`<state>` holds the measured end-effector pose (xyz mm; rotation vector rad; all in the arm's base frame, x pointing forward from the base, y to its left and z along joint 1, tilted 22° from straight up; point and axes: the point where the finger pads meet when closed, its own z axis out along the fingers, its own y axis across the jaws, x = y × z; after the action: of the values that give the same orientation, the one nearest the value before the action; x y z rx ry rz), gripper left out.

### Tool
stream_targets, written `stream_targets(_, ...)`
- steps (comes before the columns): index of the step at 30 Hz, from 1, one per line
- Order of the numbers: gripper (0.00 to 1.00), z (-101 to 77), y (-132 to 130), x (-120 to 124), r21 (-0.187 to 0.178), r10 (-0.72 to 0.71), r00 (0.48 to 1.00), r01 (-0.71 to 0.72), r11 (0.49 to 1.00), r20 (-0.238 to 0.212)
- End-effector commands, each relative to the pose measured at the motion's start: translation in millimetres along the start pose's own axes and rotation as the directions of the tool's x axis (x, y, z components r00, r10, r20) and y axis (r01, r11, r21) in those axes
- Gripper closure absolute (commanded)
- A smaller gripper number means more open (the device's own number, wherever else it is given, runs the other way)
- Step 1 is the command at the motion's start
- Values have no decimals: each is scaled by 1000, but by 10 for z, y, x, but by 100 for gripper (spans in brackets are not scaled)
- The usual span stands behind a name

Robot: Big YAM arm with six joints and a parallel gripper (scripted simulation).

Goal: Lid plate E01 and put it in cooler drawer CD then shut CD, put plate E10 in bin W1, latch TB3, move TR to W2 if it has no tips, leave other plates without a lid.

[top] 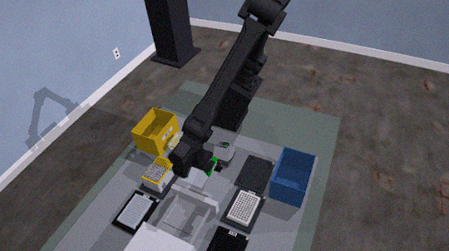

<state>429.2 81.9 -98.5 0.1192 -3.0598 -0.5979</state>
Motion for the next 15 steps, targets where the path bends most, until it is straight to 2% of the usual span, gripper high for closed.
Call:
stream_targets(1, 100, -117, -83, -236, -1, -14, 999, 14, 1000, 36)
stream_targets(15, 100, -126, -347, -480, 2, -14, 999, 14, 1000, 37)
